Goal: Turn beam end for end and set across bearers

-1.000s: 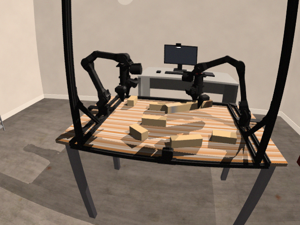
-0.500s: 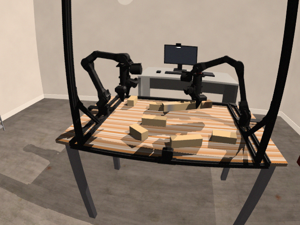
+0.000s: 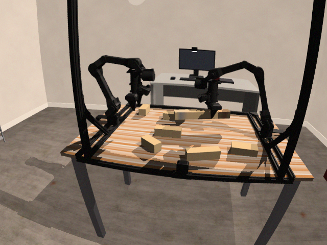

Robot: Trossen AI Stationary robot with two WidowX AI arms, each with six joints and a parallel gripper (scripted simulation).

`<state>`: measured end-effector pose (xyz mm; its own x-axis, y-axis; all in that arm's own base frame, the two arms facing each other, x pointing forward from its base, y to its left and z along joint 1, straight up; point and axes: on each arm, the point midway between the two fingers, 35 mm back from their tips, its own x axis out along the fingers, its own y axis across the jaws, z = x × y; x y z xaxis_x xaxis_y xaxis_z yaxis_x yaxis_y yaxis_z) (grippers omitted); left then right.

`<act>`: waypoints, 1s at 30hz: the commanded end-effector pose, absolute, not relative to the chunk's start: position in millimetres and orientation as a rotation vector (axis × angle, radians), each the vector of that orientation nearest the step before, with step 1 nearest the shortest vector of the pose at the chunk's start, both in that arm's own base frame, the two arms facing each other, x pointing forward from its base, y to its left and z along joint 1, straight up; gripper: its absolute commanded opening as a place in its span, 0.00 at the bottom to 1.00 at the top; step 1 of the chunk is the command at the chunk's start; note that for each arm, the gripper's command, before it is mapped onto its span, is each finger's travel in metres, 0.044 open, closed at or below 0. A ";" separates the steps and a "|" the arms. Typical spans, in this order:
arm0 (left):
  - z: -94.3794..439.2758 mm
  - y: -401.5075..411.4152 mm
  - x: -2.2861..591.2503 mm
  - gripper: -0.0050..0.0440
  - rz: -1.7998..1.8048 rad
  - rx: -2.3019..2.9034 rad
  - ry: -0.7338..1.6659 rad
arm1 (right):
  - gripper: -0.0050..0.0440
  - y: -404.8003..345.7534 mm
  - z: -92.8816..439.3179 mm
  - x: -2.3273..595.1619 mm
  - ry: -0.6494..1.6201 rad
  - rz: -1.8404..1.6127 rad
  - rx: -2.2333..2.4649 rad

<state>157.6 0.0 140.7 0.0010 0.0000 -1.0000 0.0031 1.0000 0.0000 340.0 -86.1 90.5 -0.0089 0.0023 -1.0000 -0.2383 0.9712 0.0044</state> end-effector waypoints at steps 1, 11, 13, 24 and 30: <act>140.9 0.0 157.5 1.00 -0.004 0.004 1.571 | 0.10 -84.5 92.5 347.5 1.565 0.164 -0.164; 140.9 0.0 157.5 1.00 -0.004 0.004 1.571 | 0.10 -80.5 92.6 358.5 1.568 0.103 -0.103; 140.9 0.0 157.5 1.00 -0.004 0.004 1.571 | 0.10 -79.7 92.6 360.9 1.569 0.093 -0.093; 140.9 0.0 157.5 1.00 -0.004 0.004 1.571 | 0.10 -75.6 92.5 371.6 1.570 0.053 -0.053; 140.9 0.0 157.5 1.00 -0.004 0.004 1.571 | 0.10 -72.9 92.4 378.6 1.570 0.033 -0.033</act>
